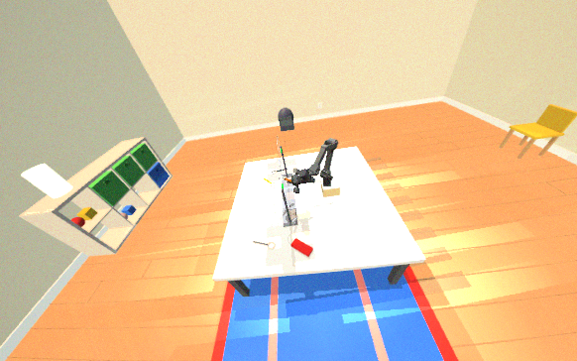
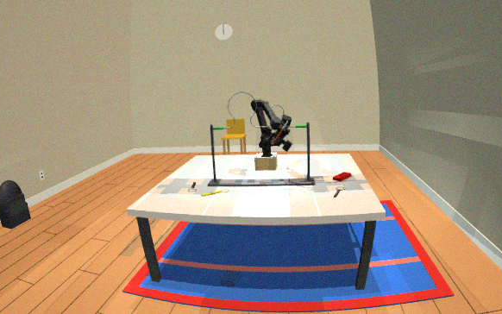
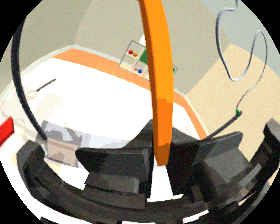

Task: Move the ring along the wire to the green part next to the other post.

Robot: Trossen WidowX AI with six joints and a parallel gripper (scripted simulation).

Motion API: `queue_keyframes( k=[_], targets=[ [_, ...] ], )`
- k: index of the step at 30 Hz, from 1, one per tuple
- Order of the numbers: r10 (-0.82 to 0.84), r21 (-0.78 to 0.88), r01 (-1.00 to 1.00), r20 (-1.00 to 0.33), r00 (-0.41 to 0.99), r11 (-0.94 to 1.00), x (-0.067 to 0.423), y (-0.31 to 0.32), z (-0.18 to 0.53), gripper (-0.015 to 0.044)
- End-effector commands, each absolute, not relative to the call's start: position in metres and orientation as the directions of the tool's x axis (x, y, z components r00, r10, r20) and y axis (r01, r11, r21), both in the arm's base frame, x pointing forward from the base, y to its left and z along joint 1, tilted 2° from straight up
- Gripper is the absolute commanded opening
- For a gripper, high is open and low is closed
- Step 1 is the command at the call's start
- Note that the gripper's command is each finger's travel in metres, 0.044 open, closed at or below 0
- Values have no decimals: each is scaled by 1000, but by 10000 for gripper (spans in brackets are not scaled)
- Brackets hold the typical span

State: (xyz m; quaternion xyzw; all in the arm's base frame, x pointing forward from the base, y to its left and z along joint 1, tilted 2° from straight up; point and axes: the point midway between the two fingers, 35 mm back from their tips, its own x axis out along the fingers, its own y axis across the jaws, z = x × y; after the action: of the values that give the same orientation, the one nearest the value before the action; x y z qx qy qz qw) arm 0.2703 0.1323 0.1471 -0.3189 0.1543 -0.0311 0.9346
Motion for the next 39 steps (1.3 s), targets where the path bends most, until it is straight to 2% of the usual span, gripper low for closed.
queue_keyframes(
  k=[1,19,28,39],
  targets=[
    [-132,-541,-53,-298,945,839,269,144,140,-150],
    [0,-208,-89,-394,919,974,256,203,119,-150],
    [39,-114,-94,-410,911,989,252,224,117,-150],
    [56,-75,-96,-415,908,993,248,240,116,-150]
  ],
)
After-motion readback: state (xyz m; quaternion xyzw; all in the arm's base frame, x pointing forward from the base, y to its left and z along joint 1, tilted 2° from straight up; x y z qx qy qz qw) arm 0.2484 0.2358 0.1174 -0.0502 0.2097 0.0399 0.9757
